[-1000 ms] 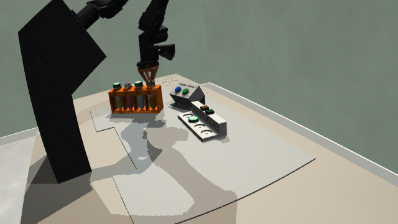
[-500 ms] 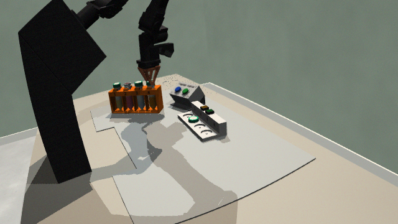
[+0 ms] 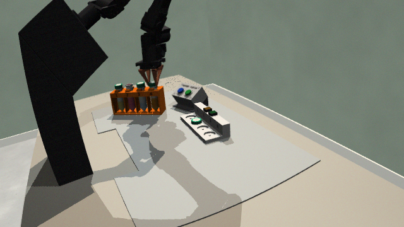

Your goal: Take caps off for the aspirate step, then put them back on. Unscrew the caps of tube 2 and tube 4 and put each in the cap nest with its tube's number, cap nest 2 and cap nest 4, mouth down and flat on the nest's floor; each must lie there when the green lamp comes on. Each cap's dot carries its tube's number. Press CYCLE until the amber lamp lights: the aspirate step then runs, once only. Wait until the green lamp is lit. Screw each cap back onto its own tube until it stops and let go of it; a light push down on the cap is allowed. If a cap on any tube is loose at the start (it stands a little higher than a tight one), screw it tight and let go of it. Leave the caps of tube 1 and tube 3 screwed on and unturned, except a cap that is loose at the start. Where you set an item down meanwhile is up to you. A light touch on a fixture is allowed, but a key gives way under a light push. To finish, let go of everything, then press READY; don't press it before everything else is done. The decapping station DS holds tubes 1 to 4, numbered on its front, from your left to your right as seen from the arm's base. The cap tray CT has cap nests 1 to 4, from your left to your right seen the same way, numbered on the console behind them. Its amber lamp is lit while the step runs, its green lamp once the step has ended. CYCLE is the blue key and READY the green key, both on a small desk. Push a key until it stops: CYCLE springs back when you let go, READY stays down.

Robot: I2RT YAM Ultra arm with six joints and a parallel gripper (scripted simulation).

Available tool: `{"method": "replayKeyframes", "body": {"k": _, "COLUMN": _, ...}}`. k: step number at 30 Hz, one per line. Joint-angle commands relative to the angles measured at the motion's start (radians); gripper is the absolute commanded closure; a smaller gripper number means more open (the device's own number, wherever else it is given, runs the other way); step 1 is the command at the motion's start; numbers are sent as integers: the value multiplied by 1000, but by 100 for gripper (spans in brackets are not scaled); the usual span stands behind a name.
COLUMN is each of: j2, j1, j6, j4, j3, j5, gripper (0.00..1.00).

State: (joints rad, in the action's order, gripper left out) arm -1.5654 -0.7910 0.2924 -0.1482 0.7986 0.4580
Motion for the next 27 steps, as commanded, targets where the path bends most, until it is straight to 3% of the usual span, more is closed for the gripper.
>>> {"method": "replayKeyframes", "body": {"k": 1, "j2": 6, "j1": -3, "j6": 204, "j4": -1, "j3": 0, "j5": 1, "gripper": 100}}
{"method": "replayKeyframes", "body": {"k": 27, "j2": 9, "j1": -4, "j6": 1354, "j4": 1, "j3": -1, "j5": 1, "gripper": 100}}
